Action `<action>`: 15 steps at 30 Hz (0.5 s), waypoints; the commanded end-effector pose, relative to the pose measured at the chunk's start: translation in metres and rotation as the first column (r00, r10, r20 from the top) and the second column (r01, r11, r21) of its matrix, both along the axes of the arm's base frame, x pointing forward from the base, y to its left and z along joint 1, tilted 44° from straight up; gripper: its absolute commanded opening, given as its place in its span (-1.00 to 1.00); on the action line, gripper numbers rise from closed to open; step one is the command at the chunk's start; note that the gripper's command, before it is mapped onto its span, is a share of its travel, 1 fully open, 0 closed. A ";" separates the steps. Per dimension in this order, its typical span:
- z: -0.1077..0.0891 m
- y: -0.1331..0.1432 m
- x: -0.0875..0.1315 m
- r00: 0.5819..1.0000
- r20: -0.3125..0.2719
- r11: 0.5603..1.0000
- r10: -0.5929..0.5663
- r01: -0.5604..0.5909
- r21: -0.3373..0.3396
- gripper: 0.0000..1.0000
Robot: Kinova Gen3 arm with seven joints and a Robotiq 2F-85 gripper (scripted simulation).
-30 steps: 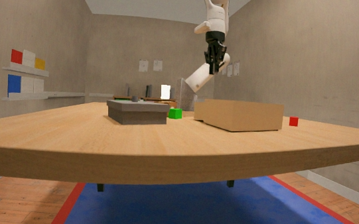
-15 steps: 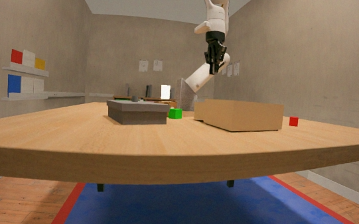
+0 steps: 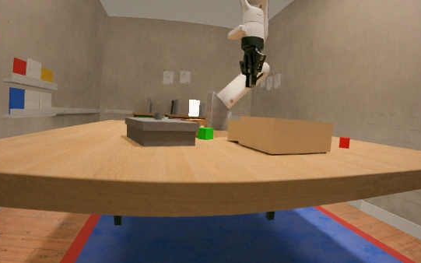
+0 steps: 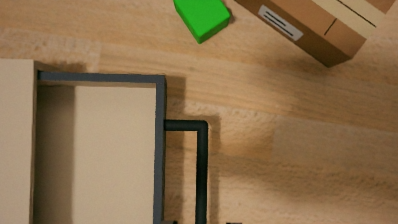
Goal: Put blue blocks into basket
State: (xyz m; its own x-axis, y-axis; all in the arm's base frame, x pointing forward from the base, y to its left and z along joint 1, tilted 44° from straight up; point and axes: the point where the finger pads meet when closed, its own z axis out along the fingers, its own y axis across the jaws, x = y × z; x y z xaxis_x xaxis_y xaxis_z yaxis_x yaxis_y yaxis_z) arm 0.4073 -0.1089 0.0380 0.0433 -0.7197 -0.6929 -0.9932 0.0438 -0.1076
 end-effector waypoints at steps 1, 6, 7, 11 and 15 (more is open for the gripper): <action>0.000 -0.001 0.000 1.000 0.001 1.000 -0.001 0.001 -0.001 -0.39; -0.002 0.001 0.001 1.000 0.001 1.000 -0.001 0.001 -0.001 -0.39; -0.002 0.002 0.001 1.000 0.001 1.000 -0.001 0.001 -0.001 -0.39; -0.006 0.005 0.001 1.000 0.001 1.000 -0.001 0.001 -0.001 -0.39; -0.008 0.008 0.002 1.000 0.001 1.000 -0.001 0.001 -0.001 -0.39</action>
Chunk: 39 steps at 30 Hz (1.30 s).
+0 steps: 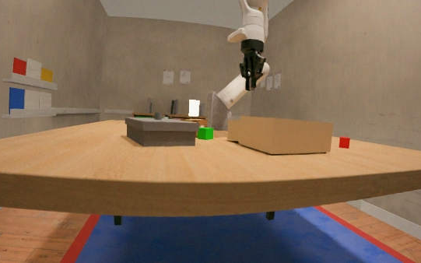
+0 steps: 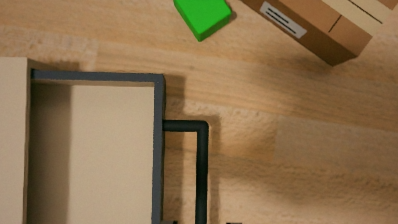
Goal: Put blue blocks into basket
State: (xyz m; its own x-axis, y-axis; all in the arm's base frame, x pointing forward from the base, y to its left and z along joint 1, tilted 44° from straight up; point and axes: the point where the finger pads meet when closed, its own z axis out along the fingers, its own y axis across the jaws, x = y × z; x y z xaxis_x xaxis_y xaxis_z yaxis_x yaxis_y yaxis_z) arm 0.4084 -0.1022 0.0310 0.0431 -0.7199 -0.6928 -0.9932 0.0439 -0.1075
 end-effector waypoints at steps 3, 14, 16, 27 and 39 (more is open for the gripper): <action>-0.006 0.005 0.001 1.000 0.001 1.000 -0.001 0.001 -0.001 -0.39; -0.027 0.026 0.005 1.000 0.001 1.000 -0.001 0.001 -0.001 -0.39; -0.029 0.028 0.005 1.000 0.001 1.000 -0.001 0.001 -0.001 -0.39; -0.053 0.051 0.009 1.000 0.001 1.000 -0.001 0.001 -0.001 -0.39; -0.066 0.063 0.011 1.000 0.001 1.000 -0.001 0.001 -0.001 -0.39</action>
